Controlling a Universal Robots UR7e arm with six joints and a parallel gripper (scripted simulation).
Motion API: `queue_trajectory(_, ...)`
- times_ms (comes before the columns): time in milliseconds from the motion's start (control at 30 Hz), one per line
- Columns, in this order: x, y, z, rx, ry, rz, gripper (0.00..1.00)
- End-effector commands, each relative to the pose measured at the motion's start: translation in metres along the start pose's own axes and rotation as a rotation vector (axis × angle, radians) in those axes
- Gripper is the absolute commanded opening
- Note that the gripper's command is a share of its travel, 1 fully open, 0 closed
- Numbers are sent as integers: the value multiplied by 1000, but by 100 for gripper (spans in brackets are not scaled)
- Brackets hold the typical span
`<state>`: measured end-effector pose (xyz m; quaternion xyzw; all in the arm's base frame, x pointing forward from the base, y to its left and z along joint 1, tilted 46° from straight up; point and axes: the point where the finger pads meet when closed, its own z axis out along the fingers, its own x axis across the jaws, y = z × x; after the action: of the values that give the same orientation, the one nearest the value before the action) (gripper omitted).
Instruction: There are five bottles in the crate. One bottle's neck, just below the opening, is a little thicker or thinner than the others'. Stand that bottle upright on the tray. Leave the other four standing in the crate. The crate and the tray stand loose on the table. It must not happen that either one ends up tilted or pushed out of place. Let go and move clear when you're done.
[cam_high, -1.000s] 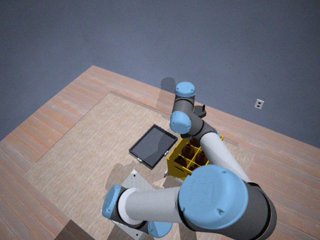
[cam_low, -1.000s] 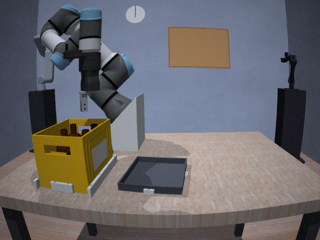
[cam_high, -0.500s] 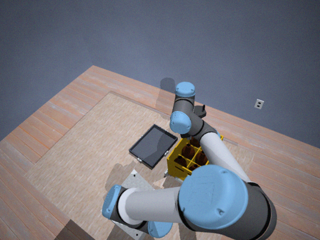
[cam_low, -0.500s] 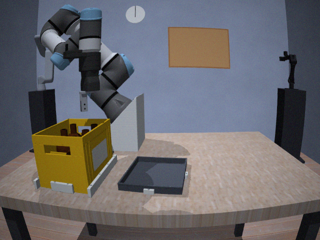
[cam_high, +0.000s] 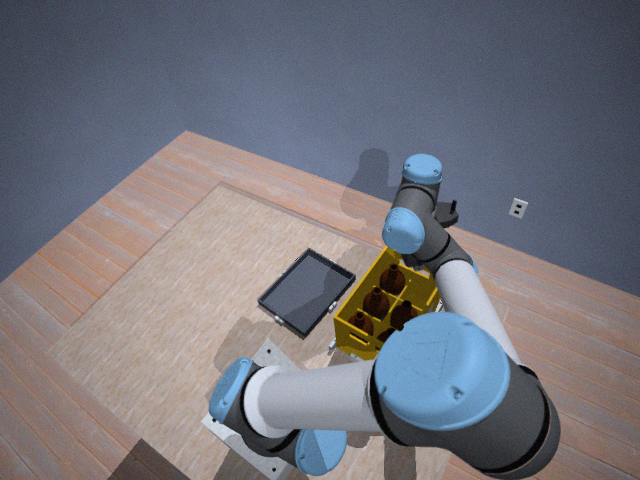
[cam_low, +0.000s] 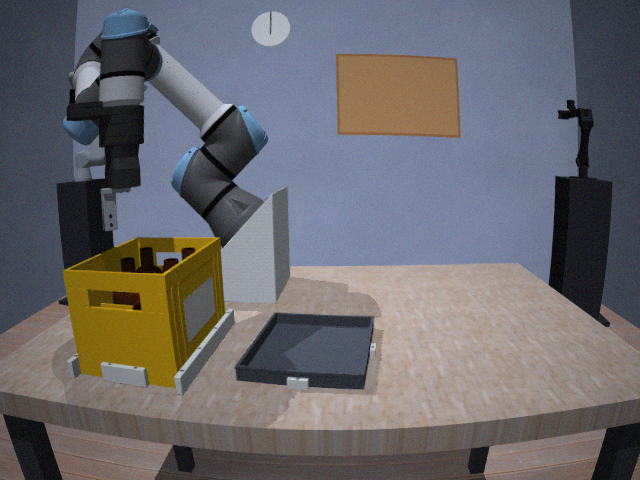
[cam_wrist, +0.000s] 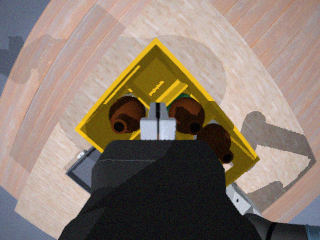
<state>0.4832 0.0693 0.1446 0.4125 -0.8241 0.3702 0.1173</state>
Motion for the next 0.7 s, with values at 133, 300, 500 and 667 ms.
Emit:
queue_trajectory(133,-2,-21,1,-1,-2,-3,0)
queue_trajectory(300,-2,-21,1,-1,-2,-3,100)
queue_trajectory(500,-2,-21,1,-1,-2,-3,100)
queue_trajectory(667,-2,-21,1,-1,-2,-3,100)
